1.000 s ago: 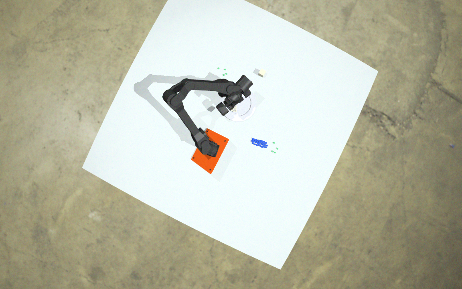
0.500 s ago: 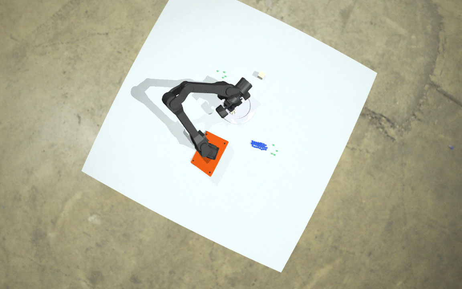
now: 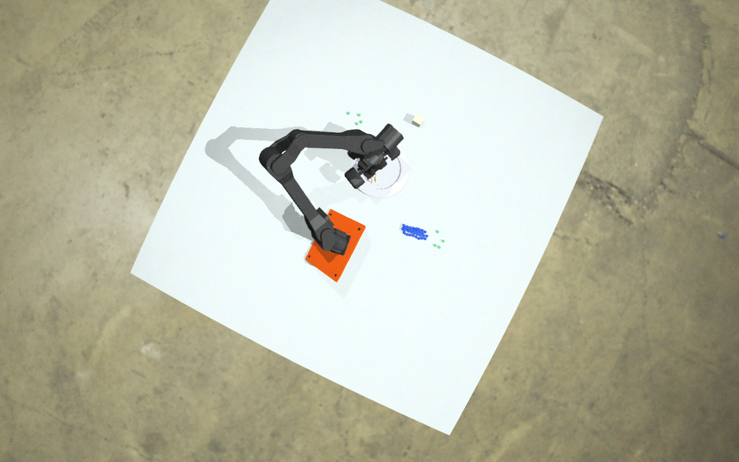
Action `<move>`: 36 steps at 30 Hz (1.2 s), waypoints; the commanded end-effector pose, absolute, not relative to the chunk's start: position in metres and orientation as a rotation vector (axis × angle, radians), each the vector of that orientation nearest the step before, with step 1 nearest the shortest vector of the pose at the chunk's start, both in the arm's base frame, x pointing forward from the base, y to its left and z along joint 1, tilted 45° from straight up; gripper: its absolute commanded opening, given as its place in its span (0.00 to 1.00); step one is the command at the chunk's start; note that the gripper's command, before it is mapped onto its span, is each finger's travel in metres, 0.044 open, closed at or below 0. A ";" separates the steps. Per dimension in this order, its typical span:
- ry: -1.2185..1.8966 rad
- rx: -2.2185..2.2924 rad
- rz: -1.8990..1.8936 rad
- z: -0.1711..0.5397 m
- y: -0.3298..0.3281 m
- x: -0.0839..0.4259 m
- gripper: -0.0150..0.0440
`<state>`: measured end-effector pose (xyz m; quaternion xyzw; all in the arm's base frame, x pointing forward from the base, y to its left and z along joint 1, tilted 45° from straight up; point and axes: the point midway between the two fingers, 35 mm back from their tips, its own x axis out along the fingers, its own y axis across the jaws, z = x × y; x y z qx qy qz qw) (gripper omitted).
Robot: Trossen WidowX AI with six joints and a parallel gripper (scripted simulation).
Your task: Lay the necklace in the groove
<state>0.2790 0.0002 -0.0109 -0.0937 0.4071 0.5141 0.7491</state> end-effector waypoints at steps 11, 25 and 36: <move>0.888 -0.205 1.119 -0.020 -0.018 0.285 0.25; 0.889 -0.208 1.117 -0.050 -0.051 0.292 0.25; 0.887 -0.208 1.119 -0.069 -0.070 0.294 0.25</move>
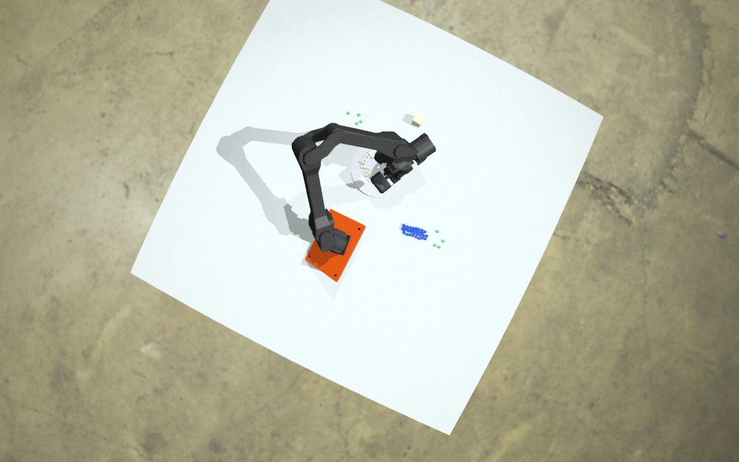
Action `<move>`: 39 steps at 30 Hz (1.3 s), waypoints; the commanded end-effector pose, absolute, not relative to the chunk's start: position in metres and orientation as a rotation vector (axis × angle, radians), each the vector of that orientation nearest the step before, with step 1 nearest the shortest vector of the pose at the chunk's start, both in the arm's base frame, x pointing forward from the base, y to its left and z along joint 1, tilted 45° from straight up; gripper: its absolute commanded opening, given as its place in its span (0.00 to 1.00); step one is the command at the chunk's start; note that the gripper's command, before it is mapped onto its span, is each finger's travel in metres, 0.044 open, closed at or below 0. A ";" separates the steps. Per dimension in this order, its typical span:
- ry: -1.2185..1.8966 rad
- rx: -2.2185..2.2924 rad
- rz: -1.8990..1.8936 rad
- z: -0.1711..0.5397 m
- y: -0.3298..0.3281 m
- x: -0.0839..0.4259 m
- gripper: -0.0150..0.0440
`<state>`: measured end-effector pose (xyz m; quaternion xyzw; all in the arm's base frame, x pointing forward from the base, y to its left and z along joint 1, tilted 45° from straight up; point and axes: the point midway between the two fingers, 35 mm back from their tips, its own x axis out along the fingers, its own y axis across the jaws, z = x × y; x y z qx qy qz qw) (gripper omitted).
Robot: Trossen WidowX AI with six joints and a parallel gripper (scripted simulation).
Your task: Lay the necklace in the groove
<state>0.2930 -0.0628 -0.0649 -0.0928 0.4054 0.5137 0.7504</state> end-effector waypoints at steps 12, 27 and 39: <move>0.887 -0.208 1.119 -0.072 -0.067 0.294 0.25; 0.882 -0.215 1.111 -0.075 -0.067 0.297 0.43; 0.886 -0.209 1.117 -0.071 -0.069 0.294 0.97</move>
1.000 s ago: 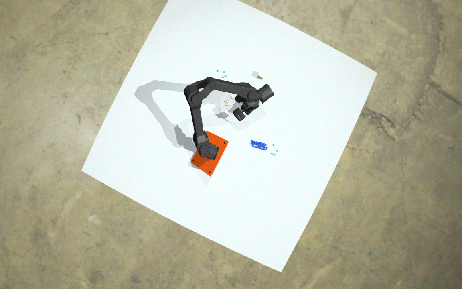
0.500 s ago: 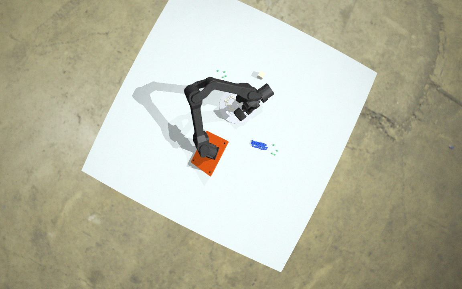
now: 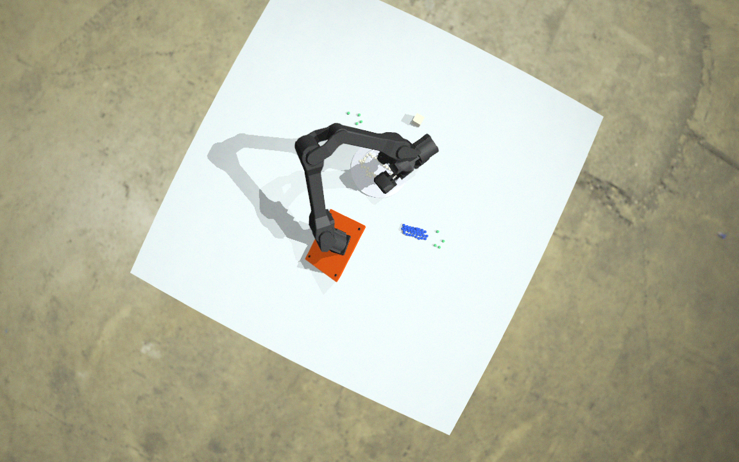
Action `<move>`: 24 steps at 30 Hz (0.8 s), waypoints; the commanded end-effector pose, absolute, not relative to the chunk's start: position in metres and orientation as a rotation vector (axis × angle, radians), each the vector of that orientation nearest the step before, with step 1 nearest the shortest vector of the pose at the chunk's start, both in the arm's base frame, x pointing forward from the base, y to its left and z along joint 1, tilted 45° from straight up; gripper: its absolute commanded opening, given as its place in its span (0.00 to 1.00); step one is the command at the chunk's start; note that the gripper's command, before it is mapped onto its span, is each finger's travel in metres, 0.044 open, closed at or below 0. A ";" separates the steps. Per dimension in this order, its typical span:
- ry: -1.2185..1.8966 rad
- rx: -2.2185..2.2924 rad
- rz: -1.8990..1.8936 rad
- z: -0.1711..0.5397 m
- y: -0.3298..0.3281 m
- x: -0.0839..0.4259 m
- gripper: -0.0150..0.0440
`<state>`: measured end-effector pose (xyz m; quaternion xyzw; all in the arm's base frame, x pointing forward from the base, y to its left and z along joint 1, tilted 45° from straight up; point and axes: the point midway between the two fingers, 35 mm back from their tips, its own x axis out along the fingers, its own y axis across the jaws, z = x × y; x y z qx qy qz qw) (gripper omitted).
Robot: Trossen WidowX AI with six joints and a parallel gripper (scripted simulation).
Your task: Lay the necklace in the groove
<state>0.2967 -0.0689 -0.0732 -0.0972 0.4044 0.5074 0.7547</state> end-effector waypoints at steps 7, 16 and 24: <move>0.887 -0.208 1.119 -0.070 -0.071 0.296 1.00; 0.887 -0.208 1.119 -0.070 -0.071 0.296 1.00; 0.887 -0.208 1.119 -0.070 -0.071 0.296 1.00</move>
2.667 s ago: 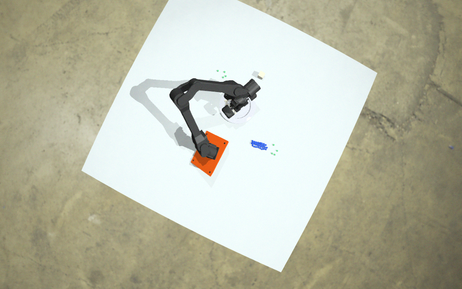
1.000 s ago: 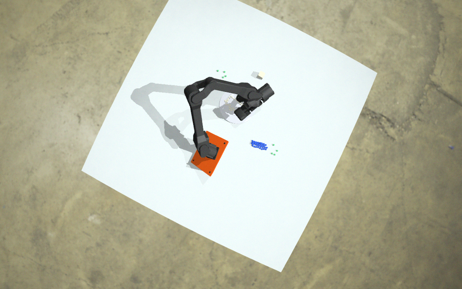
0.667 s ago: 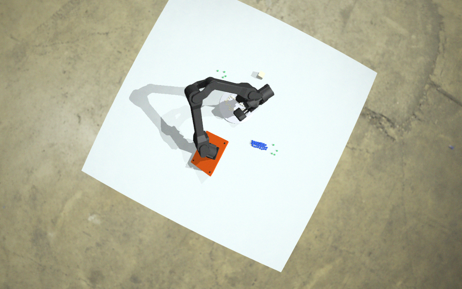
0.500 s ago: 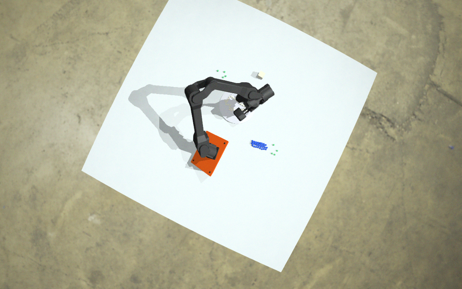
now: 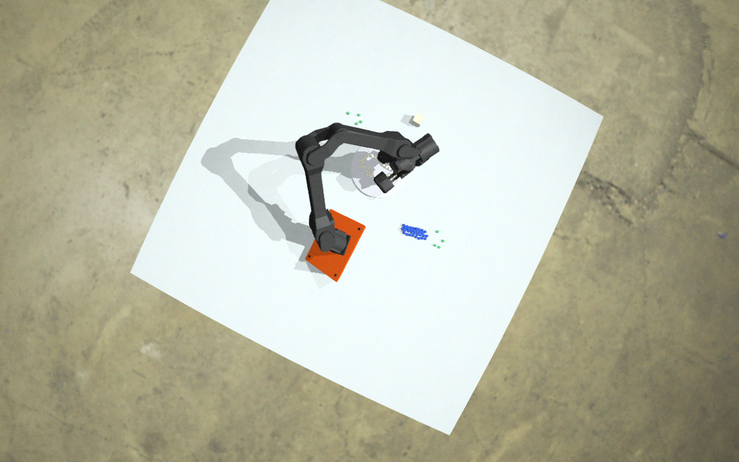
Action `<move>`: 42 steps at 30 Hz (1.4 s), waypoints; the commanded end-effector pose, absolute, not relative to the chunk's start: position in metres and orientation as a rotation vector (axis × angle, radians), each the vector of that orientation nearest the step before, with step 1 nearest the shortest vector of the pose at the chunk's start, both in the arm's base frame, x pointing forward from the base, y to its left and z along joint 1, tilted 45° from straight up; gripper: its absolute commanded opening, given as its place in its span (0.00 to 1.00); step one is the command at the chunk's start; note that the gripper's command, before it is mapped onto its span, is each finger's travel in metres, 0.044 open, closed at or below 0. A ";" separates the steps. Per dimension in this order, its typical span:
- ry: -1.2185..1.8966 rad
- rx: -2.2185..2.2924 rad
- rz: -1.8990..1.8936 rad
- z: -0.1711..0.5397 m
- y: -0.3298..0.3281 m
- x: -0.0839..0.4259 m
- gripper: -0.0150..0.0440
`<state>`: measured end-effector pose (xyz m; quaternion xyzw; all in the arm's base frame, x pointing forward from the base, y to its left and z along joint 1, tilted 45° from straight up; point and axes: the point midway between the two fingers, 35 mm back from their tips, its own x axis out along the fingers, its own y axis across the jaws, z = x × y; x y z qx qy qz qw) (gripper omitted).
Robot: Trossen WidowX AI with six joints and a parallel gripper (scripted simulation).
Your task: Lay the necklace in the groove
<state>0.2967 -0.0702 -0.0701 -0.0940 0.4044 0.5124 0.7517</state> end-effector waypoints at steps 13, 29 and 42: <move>1.133 0.198 0.869 -0.049 -0.059 0.295 0.69; 1.535 1.176 0.082 0.003 -0.025 0.283 0.46; 1.611 1.648 -0.414 0.025 -0.009 0.273 0.46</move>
